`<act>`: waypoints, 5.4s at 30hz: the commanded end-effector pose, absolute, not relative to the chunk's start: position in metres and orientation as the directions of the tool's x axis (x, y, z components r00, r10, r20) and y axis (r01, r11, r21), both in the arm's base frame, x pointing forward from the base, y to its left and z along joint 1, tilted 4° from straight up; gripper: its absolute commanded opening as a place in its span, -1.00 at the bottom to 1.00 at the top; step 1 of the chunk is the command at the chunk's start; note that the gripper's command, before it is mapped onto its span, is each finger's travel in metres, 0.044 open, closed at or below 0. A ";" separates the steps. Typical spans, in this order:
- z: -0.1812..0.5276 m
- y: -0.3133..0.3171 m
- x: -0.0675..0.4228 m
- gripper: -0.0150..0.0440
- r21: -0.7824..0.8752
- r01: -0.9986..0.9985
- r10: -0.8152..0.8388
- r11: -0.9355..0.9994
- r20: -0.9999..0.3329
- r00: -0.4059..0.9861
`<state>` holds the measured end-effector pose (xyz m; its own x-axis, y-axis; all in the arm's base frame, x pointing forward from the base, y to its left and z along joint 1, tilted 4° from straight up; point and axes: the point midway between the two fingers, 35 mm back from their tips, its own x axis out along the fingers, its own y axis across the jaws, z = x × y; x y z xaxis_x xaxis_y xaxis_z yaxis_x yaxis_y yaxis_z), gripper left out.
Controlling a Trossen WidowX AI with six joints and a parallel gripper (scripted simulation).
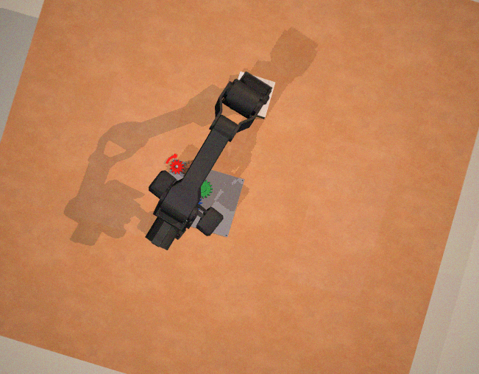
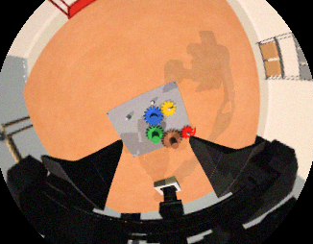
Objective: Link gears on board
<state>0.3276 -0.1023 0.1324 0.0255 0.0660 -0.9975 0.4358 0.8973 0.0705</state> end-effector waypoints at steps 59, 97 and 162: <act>0.196 0.211 0.218 1.00 0.093 0.433 0.094 0.896 -0.995 0.018; 0.196 0.211 0.218 1.00 0.093 0.433 0.094 0.896 -0.995 0.018; 0.196 0.211 0.218 1.00 0.093 0.433 0.094 0.896 -0.995 0.018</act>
